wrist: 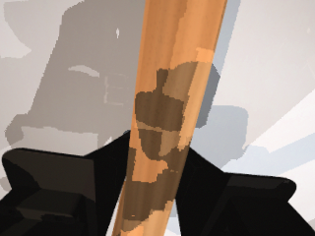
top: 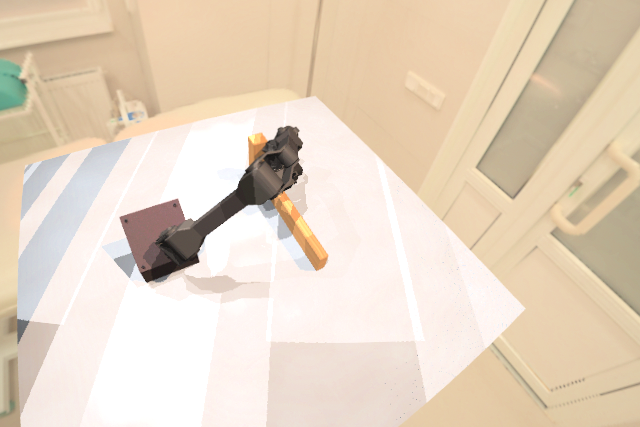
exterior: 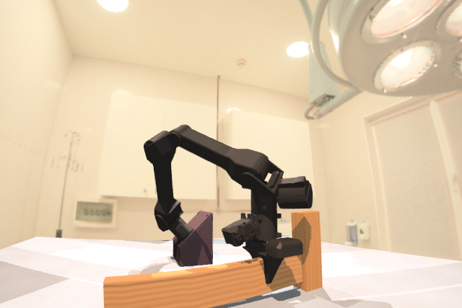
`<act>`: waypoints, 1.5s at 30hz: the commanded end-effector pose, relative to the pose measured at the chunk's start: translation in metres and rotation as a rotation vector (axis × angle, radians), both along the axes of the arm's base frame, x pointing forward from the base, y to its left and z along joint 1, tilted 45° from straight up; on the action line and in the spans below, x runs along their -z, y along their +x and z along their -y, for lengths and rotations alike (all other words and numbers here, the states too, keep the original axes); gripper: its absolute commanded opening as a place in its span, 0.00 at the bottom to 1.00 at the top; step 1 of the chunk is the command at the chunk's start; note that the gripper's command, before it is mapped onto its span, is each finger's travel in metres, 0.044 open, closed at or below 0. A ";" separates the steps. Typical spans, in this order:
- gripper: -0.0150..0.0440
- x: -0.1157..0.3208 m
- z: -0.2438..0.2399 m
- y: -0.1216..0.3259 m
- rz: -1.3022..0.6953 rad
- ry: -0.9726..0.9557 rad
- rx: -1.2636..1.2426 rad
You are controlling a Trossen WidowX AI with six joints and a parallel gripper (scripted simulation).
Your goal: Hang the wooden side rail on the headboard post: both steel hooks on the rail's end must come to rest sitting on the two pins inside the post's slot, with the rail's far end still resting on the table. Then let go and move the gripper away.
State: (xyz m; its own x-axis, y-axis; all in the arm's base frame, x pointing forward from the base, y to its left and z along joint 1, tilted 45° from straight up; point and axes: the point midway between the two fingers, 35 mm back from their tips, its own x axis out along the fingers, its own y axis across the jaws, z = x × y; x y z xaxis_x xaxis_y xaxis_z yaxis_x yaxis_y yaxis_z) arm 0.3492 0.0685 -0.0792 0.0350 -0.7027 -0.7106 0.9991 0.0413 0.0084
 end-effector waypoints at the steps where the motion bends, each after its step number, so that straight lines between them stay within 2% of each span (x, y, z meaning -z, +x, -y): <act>1: 0.25 0.000 -0.006 0.000 0.006 0.008 -0.005; 45: 0.25 0.005 -0.001 0.000 0.006 0.008 -0.005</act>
State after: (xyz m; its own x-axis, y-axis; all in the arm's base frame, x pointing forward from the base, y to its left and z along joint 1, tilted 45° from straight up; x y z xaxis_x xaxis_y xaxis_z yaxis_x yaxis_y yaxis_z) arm 0.3502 0.0667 -0.0829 0.0406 -0.7041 -0.7089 0.9990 0.0417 0.0158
